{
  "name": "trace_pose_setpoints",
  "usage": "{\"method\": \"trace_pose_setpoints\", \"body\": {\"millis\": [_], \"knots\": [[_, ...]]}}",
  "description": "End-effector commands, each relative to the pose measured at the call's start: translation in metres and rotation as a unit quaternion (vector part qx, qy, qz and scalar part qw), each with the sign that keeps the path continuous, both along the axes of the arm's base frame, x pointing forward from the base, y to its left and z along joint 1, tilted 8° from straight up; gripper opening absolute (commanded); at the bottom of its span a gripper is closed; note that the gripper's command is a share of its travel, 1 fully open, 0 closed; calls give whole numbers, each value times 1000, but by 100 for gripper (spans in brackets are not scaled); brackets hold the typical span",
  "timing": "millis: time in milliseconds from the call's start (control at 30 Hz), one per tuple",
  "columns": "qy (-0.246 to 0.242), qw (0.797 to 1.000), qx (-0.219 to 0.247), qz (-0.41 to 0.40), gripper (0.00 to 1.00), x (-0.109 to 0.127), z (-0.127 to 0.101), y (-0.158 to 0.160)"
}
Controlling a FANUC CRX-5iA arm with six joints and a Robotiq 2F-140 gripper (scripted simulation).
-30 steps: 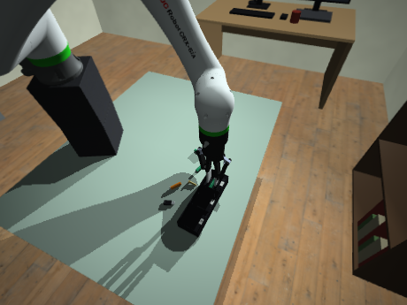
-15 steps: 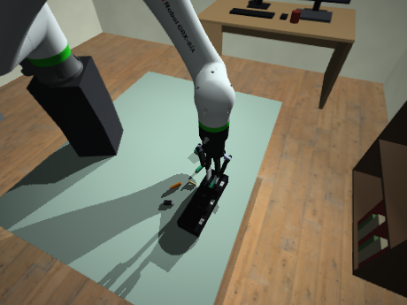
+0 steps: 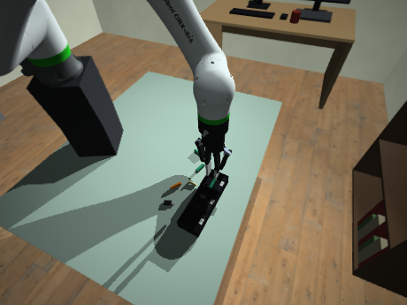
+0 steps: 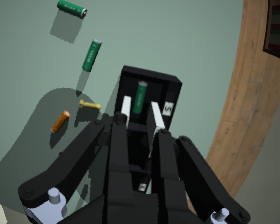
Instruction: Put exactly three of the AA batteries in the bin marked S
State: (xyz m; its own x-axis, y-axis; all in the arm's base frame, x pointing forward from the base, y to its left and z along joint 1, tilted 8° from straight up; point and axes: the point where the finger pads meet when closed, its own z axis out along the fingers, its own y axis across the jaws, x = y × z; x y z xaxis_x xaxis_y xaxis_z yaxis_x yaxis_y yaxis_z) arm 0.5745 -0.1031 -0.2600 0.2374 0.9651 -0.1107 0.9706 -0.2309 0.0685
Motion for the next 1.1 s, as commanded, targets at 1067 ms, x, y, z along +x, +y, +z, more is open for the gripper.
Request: {"method": "trace_pose_setpoints", "body": {"millis": [1067], "knots": [[-14, 994, 4, -106, 17, -71, -4, 67]]}}
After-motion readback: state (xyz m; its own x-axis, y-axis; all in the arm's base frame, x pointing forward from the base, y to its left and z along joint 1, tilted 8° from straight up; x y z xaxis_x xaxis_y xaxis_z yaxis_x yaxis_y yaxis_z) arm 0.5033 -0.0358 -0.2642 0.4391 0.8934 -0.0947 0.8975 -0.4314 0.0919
